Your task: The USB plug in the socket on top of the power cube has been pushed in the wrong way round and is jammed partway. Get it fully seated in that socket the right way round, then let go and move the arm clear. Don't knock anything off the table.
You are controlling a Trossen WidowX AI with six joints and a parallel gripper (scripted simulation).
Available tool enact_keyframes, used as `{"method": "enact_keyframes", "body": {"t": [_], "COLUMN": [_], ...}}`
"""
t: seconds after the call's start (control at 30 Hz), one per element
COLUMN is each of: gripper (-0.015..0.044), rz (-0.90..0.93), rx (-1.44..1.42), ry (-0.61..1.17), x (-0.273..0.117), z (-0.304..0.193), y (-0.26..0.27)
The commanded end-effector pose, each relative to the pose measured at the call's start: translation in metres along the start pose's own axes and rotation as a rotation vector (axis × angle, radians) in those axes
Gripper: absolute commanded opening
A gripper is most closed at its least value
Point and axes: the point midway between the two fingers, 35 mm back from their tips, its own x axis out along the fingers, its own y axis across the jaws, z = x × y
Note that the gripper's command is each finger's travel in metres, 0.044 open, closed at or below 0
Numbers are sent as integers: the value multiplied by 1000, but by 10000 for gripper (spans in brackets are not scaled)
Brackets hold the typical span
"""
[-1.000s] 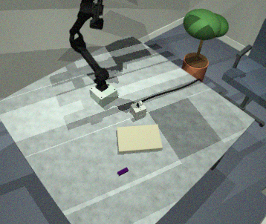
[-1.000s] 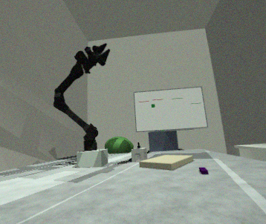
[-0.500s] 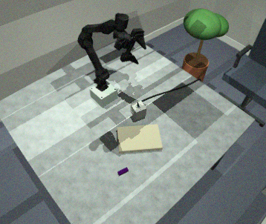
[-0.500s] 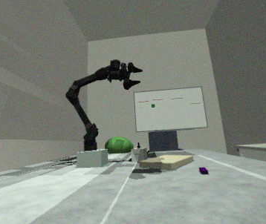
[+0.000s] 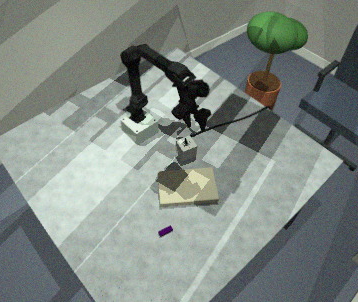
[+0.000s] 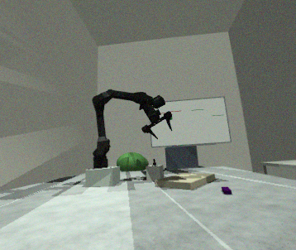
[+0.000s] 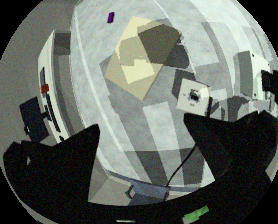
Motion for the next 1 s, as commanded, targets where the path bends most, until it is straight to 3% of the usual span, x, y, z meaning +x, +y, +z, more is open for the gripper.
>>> {"method": "enact_keyframes", "body": {"t": [0.0, 0.1, 0.97], "gripper": [440, 440, 440], "rz": [-314, -470, -474], "rx": [137, 213, 215], "ry": [-25, -57, -58], "x": [50, 66, 77], "z": [-2, -3, -6], "y": [-58, -90, -101]}}
